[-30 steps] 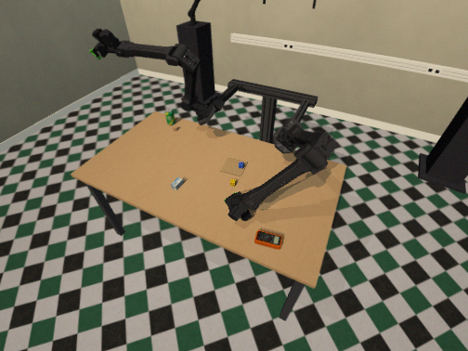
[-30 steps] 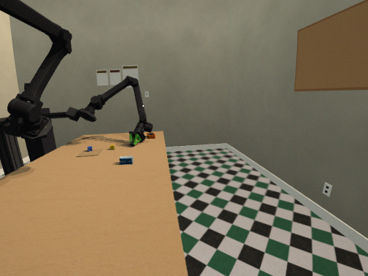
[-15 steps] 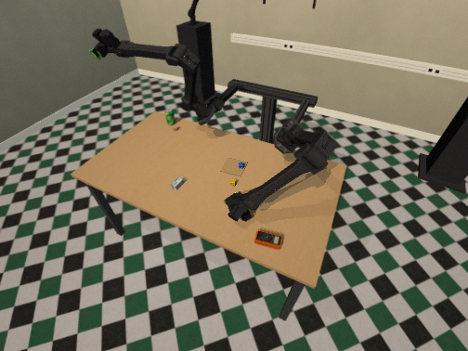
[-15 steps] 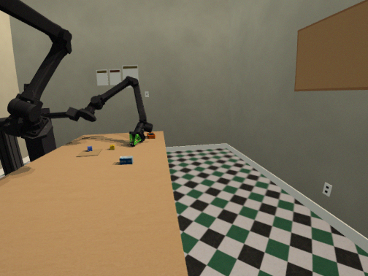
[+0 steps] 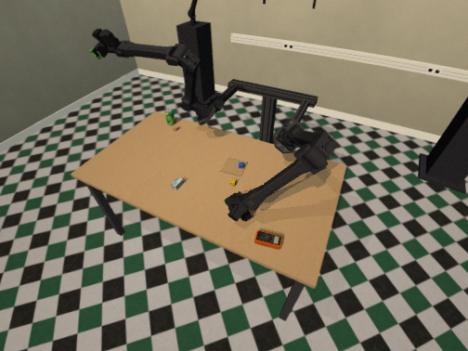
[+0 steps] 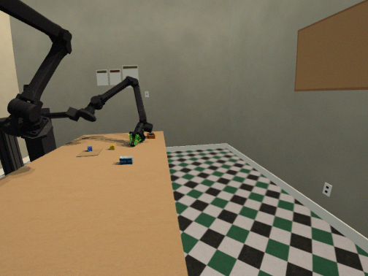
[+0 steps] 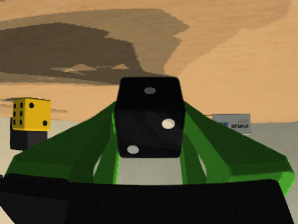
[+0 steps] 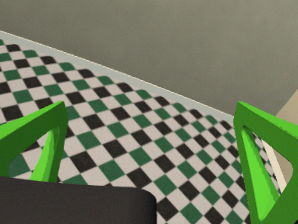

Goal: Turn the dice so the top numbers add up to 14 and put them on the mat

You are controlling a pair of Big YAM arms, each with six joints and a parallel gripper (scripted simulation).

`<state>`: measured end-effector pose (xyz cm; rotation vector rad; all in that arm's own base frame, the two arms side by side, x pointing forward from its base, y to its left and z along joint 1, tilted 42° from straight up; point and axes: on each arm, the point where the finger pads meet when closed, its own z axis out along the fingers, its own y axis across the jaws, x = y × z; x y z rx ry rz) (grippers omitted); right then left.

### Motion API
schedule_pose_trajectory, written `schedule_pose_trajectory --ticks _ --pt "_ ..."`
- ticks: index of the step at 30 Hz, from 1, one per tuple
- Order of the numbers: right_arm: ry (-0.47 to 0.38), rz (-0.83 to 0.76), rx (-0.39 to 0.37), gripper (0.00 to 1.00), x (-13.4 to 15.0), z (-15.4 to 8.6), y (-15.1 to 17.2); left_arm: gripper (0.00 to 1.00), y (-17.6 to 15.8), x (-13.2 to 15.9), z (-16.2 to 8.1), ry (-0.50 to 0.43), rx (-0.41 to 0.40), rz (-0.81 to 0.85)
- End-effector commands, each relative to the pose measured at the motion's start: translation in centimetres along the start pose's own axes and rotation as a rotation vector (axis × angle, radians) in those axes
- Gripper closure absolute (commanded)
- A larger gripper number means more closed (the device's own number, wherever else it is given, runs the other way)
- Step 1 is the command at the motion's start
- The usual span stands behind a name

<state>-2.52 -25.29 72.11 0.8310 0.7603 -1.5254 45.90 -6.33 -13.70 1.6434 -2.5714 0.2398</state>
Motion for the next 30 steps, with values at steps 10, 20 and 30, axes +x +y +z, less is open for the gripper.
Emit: schedule_pose_trajectory --ticks 10,20,30 --pt "-0.053 0.008 0.006 0.0 -2.19 -0.91 -0.29 0.55 -0.55 -0.62 0.27 -0.003 0.018 0.01" --pt "-0.053 0.008 0.006 0.0 -2.19 -0.91 -0.29 0.55 -0.55 -0.62 0.27 -0.003 0.018 0.01" --pt "-0.053 0.008 0.006 0.0 -2.19 -0.91 -0.29 0.55 -0.55 -0.62 0.27 -0.003 0.018 0.01"
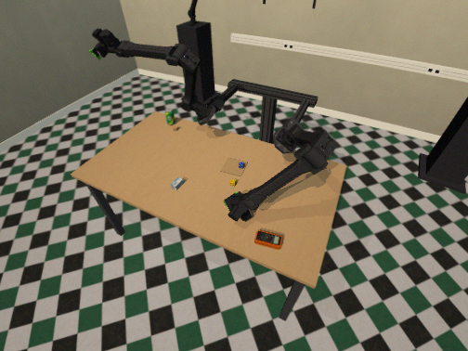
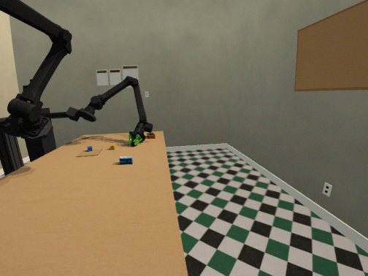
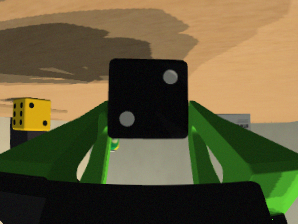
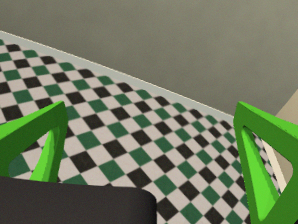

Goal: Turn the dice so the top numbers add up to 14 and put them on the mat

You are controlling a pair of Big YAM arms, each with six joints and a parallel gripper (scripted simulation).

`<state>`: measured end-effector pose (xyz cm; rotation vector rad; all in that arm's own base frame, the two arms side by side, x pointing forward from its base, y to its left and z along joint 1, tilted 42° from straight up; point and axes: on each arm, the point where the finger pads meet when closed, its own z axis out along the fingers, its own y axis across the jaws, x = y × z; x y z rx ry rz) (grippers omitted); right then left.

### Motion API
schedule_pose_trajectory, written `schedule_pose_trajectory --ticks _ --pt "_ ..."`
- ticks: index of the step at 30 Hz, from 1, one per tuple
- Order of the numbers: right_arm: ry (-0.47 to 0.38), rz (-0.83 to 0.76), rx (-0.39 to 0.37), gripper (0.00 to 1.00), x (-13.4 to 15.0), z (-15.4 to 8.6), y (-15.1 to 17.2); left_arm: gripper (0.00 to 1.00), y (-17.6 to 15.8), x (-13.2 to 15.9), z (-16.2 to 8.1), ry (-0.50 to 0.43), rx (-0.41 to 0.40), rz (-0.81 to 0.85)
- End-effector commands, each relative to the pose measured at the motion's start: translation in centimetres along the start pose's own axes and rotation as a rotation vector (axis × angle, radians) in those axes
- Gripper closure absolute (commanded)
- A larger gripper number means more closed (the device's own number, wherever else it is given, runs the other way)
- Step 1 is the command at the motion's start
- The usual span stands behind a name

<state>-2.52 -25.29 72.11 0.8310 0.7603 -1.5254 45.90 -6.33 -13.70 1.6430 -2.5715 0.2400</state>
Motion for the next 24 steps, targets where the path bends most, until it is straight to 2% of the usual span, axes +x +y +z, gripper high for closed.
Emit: schedule_pose_trajectory --ticks 1,24 --pt "-0.053 0.008 0.006 0.0 -2.19 -0.91 -0.29 0.55 -0.55 -0.62 0.27 -0.003 0.018 0.009" --pt "-0.053 0.008 0.006 0.0 -2.19 -0.91 -0.29 0.55 -0.64 -0.65 0.08 -0.004 0.021 0.009"
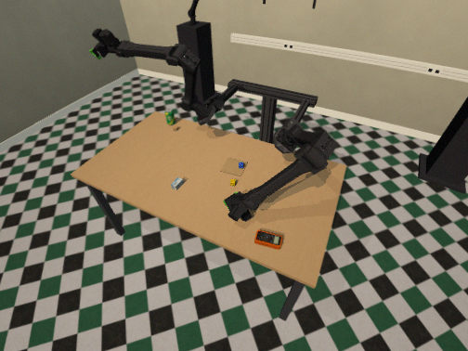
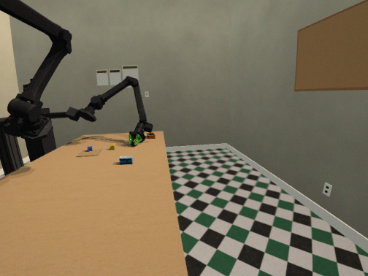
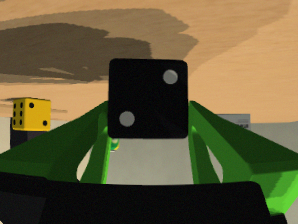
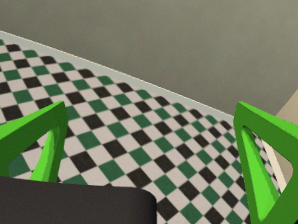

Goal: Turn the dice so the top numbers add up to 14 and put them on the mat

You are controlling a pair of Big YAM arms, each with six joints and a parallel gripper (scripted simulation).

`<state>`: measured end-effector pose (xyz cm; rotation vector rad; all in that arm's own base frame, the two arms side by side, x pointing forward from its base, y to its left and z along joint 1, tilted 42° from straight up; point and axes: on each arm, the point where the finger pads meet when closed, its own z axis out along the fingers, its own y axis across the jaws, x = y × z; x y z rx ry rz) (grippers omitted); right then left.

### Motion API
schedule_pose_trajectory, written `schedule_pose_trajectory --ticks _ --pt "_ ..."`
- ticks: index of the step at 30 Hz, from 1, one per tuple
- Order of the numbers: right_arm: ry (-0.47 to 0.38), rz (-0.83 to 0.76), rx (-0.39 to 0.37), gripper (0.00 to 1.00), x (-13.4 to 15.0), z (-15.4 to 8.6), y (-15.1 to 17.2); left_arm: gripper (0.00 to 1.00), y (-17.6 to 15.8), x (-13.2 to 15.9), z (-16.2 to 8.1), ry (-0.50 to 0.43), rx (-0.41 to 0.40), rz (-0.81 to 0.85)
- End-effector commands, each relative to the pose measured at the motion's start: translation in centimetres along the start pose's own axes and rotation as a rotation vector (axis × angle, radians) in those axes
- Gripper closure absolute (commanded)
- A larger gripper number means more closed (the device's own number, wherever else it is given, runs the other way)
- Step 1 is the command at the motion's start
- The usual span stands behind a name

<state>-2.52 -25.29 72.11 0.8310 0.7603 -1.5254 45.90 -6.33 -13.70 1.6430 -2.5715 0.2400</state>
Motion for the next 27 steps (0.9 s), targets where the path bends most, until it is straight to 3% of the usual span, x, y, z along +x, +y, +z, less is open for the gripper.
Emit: schedule_pose_trajectory --ticks 1,19,27 --pt "-0.053 0.008 0.006 0.0 -2.2 -0.9 -0.3 0.55 -0.8 -0.7 -0.3 -0.007 0.027 0.009" --pt "-0.053 0.008 0.006 0.0 -2.2 -0.9 -0.3 0.55 -0.5 -0.7 -5.9 -0.005 0.022 0.003" --pt "-0.053 0.008 0.006 0.0 -2.2 -0.9 -0.3 0.55 -0.2 0.0 -5.6 0.001 0.006 0.013"
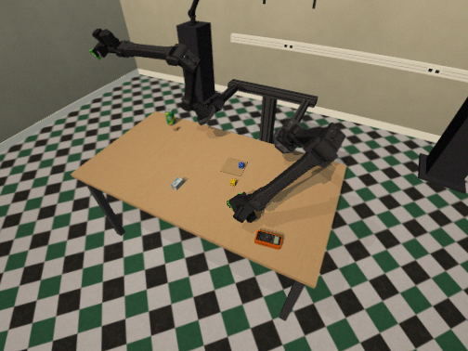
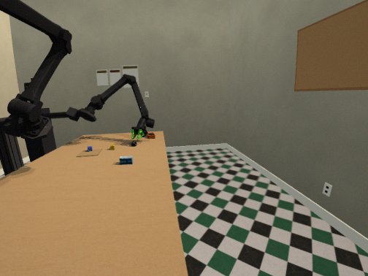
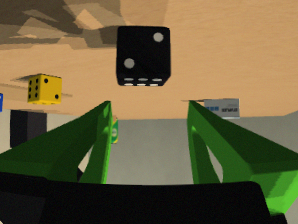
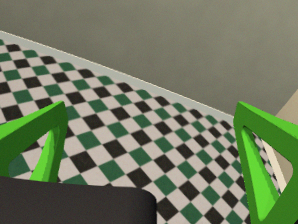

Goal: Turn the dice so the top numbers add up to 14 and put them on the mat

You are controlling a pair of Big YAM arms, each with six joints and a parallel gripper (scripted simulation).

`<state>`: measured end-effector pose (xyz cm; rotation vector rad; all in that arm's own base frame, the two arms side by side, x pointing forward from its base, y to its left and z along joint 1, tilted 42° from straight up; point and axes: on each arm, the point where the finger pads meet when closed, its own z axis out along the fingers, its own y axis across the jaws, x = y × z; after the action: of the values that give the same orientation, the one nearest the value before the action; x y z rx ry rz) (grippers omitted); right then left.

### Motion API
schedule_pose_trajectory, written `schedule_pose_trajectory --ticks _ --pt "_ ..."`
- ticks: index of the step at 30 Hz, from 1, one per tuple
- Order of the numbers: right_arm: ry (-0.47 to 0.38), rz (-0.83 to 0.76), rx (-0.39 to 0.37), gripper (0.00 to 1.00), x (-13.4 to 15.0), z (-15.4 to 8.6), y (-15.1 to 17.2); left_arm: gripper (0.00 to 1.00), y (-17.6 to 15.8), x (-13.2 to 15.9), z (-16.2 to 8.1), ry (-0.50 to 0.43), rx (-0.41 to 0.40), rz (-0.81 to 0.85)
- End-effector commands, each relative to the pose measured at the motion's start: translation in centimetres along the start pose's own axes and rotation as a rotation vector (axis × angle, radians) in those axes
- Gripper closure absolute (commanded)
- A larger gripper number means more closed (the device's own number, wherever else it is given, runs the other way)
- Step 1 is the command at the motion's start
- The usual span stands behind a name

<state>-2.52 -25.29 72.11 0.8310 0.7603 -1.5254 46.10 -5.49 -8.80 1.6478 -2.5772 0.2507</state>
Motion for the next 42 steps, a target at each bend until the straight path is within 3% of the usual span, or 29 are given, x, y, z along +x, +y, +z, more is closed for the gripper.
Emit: schedule_pose_trajectory --ticks 1,18,26,28,31,34,35,37,40,42 --pt "-0.053 0.008 0.006 0.0 -2.2 -0.9 -0.3 0.55 -0.1 0.6 -1.0 0.003 0.001 0.023" --pt "-0.053 0.008 0.006 0.0 -2.2 -0.9 -0.3 0.55 0.1 5.4 -4.2 0.003 -0.005 0.014" --pt "-0.053 0.008 0.006 0.0 -2.2 -0.9 -0.3 0.55 -0.2 5.2 -4.1 0.002 -0.009 0.006" --pt "-0.053 0.008 0.006 0.0 -2.2 -0.9 -0.3 0.55 0.7 5.6 -2.9 -0.015 -0.046 0.008" --pt "-0.053 0.008 0.006 0.0 -2.2 -0.9 -0.3 0.55 0.6 5.8 -1.7 -0.151 -0.068 0.007" --pt "-0.053 0.008 0.006 0.0 -2.2 -0.9 -0.3 0.55 0.9 6.4 -0.7 -0.386 -0.099 0.006" --pt "-0.053 0.008 0.006 0.0 -2.2 -0.9 -0.3 0.55 0.6 6.7 -0.7 -0.475 -0.092 0.007" --pt "-0.053 0.008 0.006 0.0 -2.2 -0.9 -0.3 0.55 0.6 6.7 -0.7 -0.475 -0.092 0.007" --pt "-0.053 0.008 0.006 0.0 -2.2 -0.9 -0.3 0.55 -1.3 8.0 -1.4 -0.71 -0.017 0.007" --pt "-0.053 0.008 0.006 0.0 -2.2 -0.9 -0.3 0.55 0.3 8.4 -1.1 -0.815 -0.013 0.02"
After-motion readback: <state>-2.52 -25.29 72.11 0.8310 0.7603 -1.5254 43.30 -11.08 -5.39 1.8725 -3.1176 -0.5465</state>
